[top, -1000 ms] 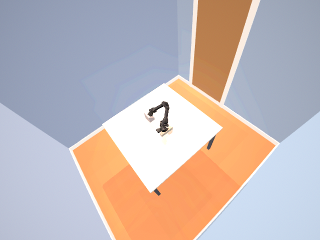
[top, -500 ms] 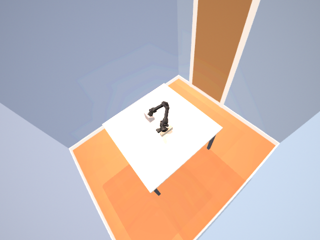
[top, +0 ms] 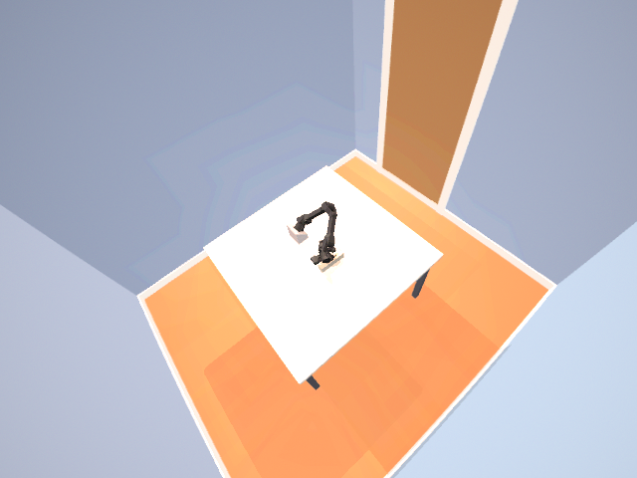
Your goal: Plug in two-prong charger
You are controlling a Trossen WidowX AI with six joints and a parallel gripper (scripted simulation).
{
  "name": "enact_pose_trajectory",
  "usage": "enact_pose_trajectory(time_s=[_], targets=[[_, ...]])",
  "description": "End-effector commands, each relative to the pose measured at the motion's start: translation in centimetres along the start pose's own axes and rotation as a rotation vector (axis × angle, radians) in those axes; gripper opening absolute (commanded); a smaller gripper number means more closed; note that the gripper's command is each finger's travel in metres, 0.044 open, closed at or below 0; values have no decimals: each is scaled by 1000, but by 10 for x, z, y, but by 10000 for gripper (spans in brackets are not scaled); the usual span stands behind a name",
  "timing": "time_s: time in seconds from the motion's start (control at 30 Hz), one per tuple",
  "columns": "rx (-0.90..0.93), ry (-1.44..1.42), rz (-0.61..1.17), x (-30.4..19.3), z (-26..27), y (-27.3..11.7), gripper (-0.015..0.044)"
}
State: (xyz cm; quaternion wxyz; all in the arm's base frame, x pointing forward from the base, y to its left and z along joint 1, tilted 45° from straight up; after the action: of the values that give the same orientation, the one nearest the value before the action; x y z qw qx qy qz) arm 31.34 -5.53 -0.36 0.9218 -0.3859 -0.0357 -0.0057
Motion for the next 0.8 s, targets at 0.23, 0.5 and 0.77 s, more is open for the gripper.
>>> enact_pose_trajectory(time_s=[0.23, 0.5, 0.77], targets=[[0, 0, 0, 0, 0, 0, 0], [0, 0, 0, 0, 0, 0, 157], [0, 0, 0, 0, 0, 0, 367]])
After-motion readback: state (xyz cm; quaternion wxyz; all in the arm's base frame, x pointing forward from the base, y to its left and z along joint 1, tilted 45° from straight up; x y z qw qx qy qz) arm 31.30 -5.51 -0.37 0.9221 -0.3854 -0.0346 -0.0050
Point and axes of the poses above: the point midway between the two fingers, 35 mm back from their tips, its own y axis out along the fingers, its own z axis across the jaws, x = y × z, the point moved 2 cm from there along -y, back along the fingers, and after that the axes turned 12 degrees about -y, right-handed, at the moved point
